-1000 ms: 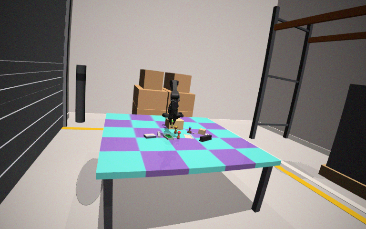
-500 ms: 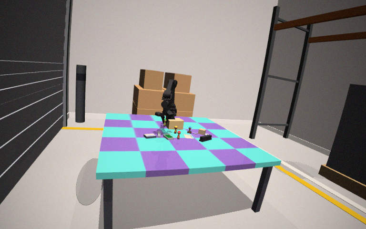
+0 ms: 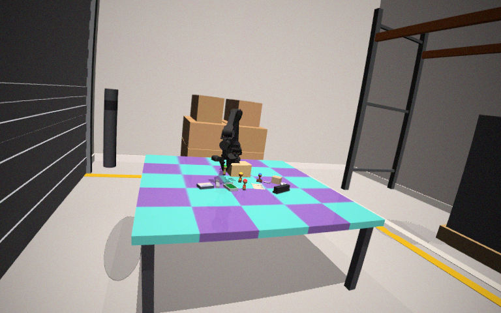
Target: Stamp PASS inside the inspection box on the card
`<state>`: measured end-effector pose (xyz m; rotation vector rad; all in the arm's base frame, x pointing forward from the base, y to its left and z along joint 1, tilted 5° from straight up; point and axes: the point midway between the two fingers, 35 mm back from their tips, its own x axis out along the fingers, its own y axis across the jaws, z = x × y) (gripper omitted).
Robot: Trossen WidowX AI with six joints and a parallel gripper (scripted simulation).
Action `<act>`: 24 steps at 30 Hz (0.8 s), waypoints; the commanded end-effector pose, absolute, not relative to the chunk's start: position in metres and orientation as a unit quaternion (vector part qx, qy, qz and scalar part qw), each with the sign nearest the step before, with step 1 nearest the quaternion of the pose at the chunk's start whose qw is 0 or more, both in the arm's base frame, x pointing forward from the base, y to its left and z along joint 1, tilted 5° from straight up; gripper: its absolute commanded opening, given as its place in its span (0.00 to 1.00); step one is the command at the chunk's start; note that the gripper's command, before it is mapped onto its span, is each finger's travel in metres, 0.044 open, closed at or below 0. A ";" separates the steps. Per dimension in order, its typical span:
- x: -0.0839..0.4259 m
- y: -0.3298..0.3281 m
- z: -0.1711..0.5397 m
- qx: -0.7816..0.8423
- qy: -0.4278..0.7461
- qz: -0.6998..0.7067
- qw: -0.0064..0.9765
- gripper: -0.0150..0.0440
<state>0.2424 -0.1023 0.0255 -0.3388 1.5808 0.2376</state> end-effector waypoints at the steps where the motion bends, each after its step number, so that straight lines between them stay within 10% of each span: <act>1: 0.240 -0.103 0.018 -0.153 0.707 0.107 0.682 0.25; 24: 0.237 -0.105 -0.020 -0.153 0.707 0.107 0.682 0.25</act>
